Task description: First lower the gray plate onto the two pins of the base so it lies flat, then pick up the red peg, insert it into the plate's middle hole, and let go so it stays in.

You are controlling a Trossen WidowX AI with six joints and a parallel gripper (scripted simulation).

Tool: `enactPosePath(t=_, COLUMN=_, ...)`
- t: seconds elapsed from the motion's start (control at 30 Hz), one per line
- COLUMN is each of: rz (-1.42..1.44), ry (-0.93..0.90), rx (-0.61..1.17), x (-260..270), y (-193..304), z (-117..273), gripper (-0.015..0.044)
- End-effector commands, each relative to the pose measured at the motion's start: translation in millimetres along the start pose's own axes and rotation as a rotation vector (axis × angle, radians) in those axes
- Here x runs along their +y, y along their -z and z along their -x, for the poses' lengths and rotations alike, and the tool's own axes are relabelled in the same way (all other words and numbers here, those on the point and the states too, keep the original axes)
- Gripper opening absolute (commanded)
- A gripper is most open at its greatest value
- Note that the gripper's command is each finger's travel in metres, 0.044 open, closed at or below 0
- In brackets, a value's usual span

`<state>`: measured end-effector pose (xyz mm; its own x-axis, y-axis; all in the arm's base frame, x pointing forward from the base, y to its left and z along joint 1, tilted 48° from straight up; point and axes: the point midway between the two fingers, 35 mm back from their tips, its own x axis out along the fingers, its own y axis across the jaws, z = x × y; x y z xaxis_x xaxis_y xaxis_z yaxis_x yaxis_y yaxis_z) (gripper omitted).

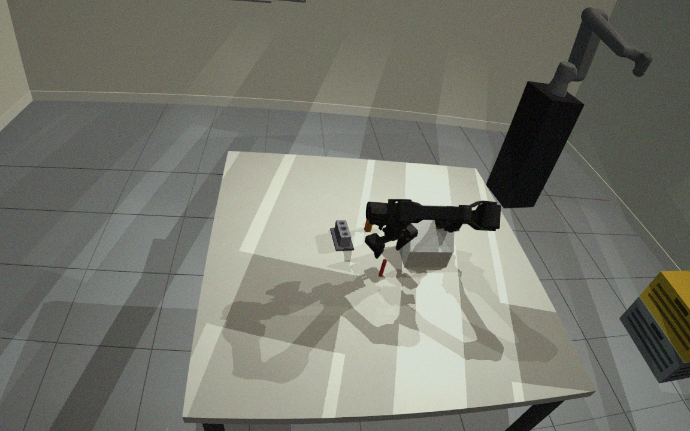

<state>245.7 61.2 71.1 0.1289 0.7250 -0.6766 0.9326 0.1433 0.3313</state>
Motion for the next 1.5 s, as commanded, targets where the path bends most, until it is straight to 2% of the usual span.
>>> enactPosePath(t=0.0, rz=0.001, ry=-0.003, rx=0.003, x=-1, y=1, z=-14, gripper=0.044)
enactPosePath(t=1.4, rz=0.0, ry=-0.004, rx=0.006, x=-2, y=1, z=-73, gripper=0.044)
enactPosePath(t=1.47, rz=0.0, ry=-0.004, rx=0.006, x=-2, y=1, z=-73, gripper=0.0387)
